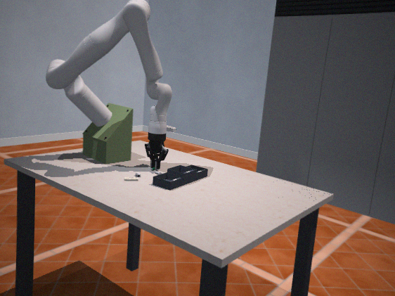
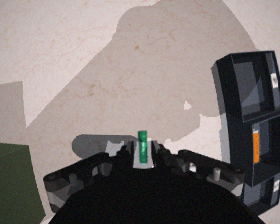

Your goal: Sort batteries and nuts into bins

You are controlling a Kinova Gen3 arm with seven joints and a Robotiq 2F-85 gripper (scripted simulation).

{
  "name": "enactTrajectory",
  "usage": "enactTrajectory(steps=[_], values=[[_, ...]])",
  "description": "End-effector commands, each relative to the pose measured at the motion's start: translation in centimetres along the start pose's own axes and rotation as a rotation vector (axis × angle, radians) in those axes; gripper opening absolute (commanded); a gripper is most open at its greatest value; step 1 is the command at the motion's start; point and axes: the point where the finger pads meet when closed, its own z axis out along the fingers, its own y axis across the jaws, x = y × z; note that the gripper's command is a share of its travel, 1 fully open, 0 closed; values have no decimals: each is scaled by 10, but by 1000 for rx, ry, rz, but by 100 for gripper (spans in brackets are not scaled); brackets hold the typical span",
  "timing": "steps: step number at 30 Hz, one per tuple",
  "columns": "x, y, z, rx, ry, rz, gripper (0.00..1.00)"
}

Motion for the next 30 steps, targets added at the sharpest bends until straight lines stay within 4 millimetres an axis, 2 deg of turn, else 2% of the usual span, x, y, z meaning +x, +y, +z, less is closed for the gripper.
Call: enactTrajectory(steps=[1,6,7,30], values=[[0,0,0,-1,1,0,24],[1,1,0,-1,1,0,24],[1,1,0,-1,1,0,5],[1,1,0,-1,1,0,5]])
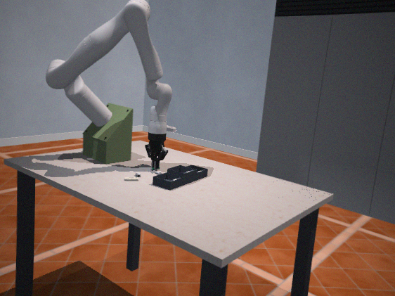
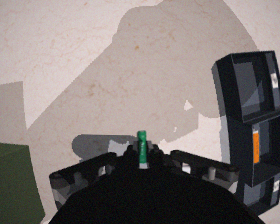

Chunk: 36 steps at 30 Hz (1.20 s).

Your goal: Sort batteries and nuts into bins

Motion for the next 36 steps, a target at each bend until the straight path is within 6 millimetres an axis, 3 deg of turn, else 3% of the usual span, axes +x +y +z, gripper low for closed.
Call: enactTrajectory(steps=[1,8,28,36], values=[[0,0,0,-1,1,0,5],[0,0,0,-1,1,0,5],[0,0,-60,-1,1,0,5],[0,0,-60,-1,1,0,5]])
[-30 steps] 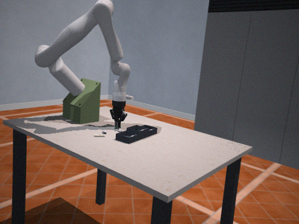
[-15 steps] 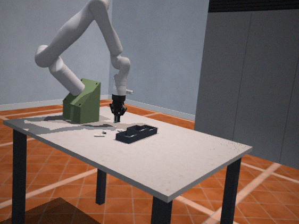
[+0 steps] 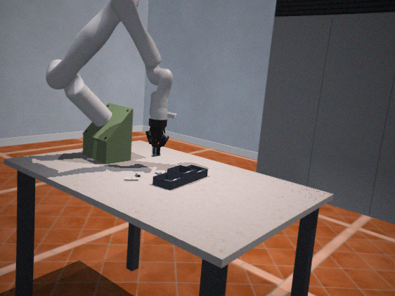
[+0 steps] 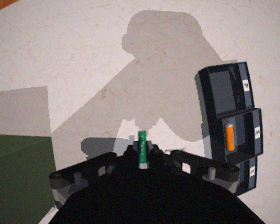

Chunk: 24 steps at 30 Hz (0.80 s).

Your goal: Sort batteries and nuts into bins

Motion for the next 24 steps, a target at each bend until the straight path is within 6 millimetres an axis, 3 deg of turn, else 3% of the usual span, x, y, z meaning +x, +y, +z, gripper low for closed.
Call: enactTrajectory(steps=[1,16,21,24], values=[[1,1,-1,-2,2,1,5],[1,1,-8,-2,2,1,5],[0,31,-8,-2,2,1,5],[-1,37,-8,-2,2,1,5]])
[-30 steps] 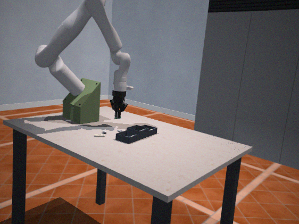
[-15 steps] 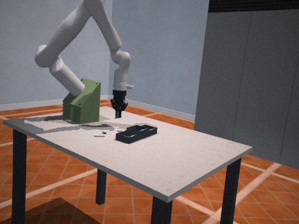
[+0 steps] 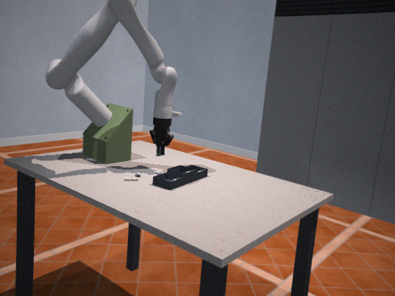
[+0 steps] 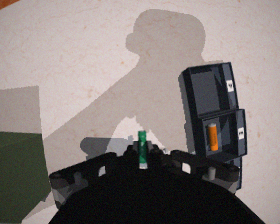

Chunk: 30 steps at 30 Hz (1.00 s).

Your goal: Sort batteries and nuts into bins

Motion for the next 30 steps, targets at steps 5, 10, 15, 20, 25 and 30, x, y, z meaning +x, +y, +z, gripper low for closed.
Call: enactTrajectory(steps=[5,10,15,20,25,30], values=[[-1,38,1,3,7,12,5],[-2,65,1,3,7,-88,5],[-3,89,1,3,7,-164,5],[-4,113,1,3,7,-164,5],[-5,136,1,3,7,-164,5],[-5,135,1,3,7,-164,5]])
